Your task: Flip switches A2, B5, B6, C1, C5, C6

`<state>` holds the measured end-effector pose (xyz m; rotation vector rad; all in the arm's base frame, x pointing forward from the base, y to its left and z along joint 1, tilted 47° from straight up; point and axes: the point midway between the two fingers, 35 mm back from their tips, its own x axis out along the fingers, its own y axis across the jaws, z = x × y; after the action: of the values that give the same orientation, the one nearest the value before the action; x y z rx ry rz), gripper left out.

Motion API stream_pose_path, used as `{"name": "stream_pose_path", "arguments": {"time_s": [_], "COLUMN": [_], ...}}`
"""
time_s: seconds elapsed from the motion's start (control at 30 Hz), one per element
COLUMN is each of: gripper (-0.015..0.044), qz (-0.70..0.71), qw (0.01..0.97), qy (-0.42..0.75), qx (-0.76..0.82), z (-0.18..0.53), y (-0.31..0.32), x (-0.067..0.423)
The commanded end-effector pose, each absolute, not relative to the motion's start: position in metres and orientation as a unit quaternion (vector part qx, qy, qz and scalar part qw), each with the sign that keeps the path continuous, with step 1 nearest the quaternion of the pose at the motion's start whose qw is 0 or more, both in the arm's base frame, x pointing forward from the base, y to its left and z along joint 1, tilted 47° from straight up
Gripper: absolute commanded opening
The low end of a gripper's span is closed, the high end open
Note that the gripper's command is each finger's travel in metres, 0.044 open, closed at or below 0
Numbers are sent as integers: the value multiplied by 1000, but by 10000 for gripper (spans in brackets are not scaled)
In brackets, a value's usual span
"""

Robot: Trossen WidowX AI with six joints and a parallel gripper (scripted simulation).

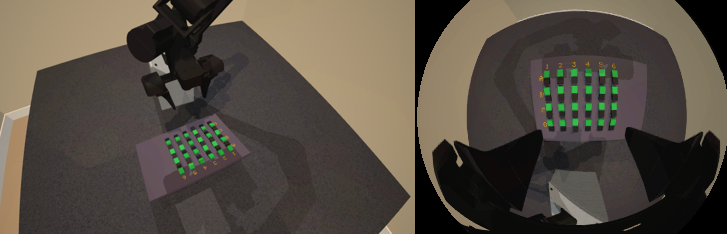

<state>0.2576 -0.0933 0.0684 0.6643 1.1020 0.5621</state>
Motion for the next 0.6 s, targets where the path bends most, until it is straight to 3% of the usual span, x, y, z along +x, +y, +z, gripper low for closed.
{"name": "stream_pose_path", "arguments": {"time_s": [0.0,0.27,0.47,0.57], "gripper": [374,164,6,0], "qz": [258,249,251,250], "qw": [763,766,766,768], "qy": [508,510,509,507], "qx": [305,301,302,303], "z": [68,60,61,56], "y": [-92,-17,-8,-3], "x": [259,327,332,335]}}
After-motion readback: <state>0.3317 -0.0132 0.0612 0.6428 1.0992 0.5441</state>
